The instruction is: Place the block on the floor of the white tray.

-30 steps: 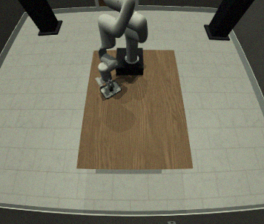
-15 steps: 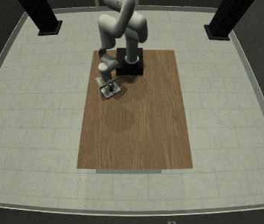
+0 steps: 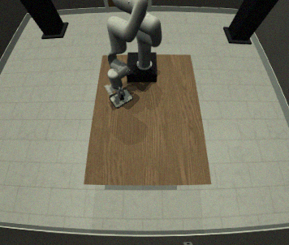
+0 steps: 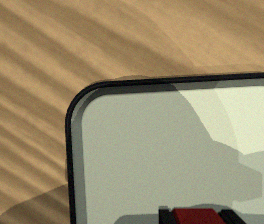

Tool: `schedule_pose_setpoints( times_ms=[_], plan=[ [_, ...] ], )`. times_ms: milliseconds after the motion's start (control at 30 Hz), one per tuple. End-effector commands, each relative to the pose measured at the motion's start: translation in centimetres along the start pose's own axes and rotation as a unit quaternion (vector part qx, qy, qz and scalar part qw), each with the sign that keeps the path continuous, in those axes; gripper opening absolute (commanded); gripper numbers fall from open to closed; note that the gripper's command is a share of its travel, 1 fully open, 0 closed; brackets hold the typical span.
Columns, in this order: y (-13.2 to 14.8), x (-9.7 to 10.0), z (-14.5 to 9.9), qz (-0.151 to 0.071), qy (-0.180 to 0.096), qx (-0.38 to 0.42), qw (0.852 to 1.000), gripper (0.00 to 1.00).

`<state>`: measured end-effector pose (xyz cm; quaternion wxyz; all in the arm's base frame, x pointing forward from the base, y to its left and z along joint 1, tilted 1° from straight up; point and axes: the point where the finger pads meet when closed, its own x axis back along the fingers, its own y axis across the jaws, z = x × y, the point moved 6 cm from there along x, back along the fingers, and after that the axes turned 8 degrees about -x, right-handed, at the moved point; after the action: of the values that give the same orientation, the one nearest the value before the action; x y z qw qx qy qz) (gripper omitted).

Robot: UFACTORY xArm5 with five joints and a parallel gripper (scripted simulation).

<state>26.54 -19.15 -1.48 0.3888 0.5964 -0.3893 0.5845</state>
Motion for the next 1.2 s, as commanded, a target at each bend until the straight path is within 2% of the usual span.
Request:
schedule_pose_setpoints(
  times_ms=[0,100,133,1167],
  plan=[
    [-0.04,0.05,0.07,0.001,0.001,0.000,1.000,0.00],
    [-0.04,0.05,0.07,0.001,0.001,0.000,1.000,0.00],
    [-0.04,0.05,0.07,0.001,0.001,0.000,1.000,0.47],
    [-0.04,0.05,0.07,0.001,0.001,0.000,1.000,0.47]
  ],
)
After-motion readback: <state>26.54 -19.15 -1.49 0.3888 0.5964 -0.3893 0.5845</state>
